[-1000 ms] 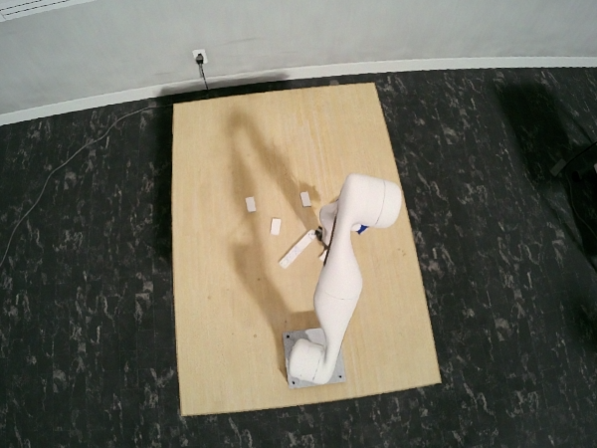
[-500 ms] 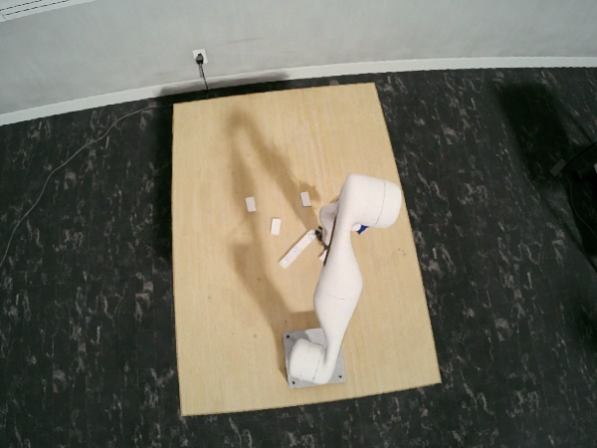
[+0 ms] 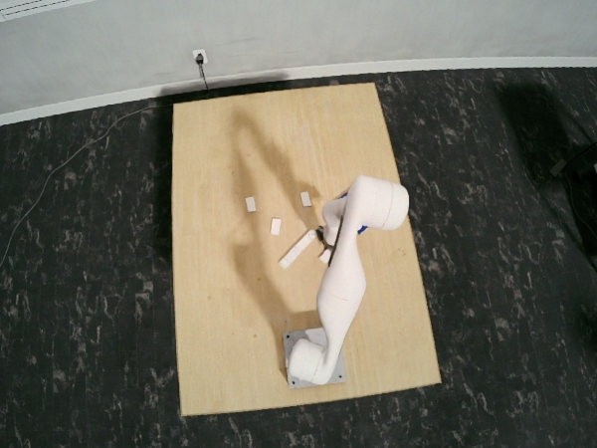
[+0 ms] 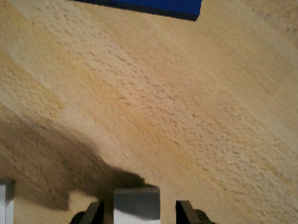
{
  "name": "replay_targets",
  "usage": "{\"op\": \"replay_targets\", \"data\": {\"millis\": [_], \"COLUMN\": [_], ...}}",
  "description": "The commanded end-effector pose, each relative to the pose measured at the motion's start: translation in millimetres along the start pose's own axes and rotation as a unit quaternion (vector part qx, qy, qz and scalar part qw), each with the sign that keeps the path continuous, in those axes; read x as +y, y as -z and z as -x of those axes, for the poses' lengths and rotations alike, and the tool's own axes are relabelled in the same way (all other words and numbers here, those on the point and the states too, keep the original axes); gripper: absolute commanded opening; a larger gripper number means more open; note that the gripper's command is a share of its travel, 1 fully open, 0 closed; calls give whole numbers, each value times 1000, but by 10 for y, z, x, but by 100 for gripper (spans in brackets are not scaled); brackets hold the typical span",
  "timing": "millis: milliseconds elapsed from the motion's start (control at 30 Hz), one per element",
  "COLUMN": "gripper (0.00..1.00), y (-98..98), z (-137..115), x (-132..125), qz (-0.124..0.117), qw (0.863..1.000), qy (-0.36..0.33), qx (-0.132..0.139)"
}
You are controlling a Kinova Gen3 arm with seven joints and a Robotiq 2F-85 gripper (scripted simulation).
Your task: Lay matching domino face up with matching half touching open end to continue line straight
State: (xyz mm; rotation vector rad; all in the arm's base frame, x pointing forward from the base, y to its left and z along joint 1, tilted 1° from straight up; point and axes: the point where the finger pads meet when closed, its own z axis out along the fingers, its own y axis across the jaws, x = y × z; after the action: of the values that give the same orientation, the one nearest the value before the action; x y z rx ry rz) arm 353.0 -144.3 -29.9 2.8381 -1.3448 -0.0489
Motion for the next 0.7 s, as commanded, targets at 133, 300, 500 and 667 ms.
{"op": "replay_targets", "data": {"millis": [133,300,500,667], "gripper": [49,49,49,49], "y": [121,123,100,32], "z": [1,2,0,-5], "x": [-15,-16,-16,-17], "qz": [-2,-3,-2,-2], "qw": [999,999,999,999], "qy": [2,2,2,2], "qx": [-52,-54,-54,-54]}}
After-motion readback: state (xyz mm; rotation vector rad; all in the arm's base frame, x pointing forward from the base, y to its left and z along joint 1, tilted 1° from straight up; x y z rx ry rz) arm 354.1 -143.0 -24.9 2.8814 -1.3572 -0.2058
